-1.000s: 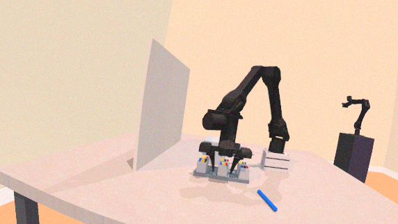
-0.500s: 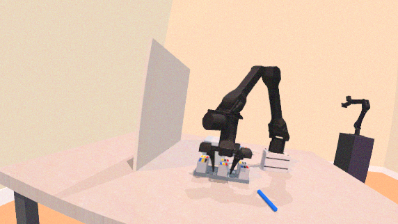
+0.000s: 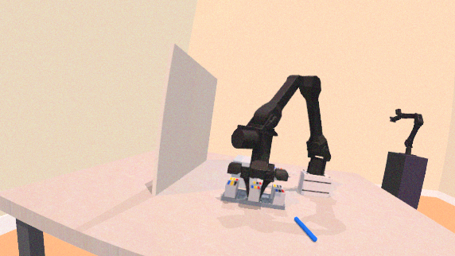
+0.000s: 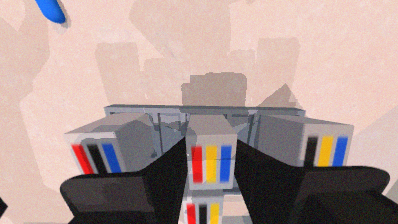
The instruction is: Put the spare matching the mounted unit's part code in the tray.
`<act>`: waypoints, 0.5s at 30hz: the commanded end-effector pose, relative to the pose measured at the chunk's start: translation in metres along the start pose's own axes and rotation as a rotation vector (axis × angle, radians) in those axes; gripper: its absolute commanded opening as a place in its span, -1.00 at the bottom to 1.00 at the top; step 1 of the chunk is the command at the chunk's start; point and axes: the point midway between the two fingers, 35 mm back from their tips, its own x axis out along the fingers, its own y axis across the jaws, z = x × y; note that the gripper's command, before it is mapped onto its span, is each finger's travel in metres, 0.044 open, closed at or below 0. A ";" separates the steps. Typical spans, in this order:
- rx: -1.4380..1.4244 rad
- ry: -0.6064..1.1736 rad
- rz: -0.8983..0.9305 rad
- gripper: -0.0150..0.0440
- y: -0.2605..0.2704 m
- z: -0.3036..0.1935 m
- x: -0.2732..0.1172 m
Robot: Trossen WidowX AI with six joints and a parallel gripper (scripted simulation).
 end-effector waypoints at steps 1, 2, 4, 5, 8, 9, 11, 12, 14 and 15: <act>0.000 0.000 0.000 -0.49 0.000 0.000 0.000; 0.000 0.000 0.000 -0.49 0.000 0.000 0.000; 0.000 0.000 0.000 -0.49 0.000 0.000 0.000; 0.000 0.000 0.000 -0.49 0.000 0.000 0.000; 0.000 0.000 0.000 -0.49 0.000 0.000 0.000; 0.000 0.000 0.000 -0.49 0.000 0.000 -0.001; 0.000 0.000 0.000 -0.49 -0.001 0.001 -0.012; -0.001 0.001 0.000 -0.49 -0.002 0.001 -0.021; -0.001 0.001 0.000 -0.49 -0.002 0.002 -0.039; -0.002 0.001 0.000 -0.49 -0.002 0.002 -0.048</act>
